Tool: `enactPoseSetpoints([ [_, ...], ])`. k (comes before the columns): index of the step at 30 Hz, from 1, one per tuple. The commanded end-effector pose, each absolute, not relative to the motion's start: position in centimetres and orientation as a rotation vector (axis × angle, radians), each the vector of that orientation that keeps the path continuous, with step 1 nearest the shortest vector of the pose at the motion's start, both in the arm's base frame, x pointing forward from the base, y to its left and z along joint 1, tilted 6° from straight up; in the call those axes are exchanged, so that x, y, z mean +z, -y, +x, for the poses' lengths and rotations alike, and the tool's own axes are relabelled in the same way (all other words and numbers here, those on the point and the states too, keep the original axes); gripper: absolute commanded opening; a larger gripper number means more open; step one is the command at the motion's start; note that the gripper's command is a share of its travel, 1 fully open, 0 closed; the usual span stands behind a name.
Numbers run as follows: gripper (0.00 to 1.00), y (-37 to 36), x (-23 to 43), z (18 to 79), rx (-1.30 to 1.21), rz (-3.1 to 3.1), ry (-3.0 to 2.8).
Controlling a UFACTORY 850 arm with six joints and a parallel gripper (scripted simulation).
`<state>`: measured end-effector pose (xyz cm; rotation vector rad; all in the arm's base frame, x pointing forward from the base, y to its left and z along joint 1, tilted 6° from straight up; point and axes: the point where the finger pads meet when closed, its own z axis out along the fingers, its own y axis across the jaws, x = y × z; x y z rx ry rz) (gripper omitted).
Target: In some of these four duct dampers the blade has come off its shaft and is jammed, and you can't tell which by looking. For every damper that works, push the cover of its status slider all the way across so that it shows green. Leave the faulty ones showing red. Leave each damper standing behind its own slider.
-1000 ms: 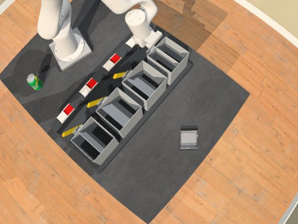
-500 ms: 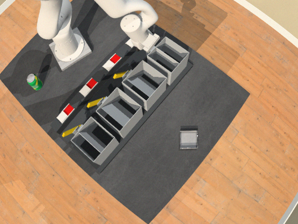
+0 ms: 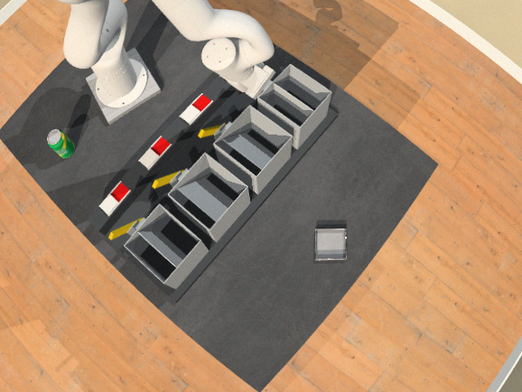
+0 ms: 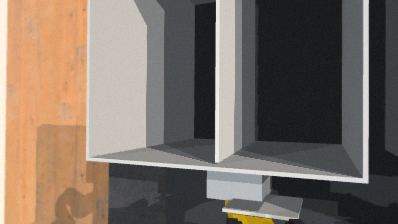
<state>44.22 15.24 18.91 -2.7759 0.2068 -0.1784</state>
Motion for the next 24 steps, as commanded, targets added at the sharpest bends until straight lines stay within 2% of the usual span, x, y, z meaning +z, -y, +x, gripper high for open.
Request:
enactPoseSetpoints([
  [1, 0.19, -15.0, 18.8, 44.2, -0.189, -2.738, -0.199],
  [24, 0.19, -13.6, 18.1, 44.1, -0.196, -2.579, -0.176],
])
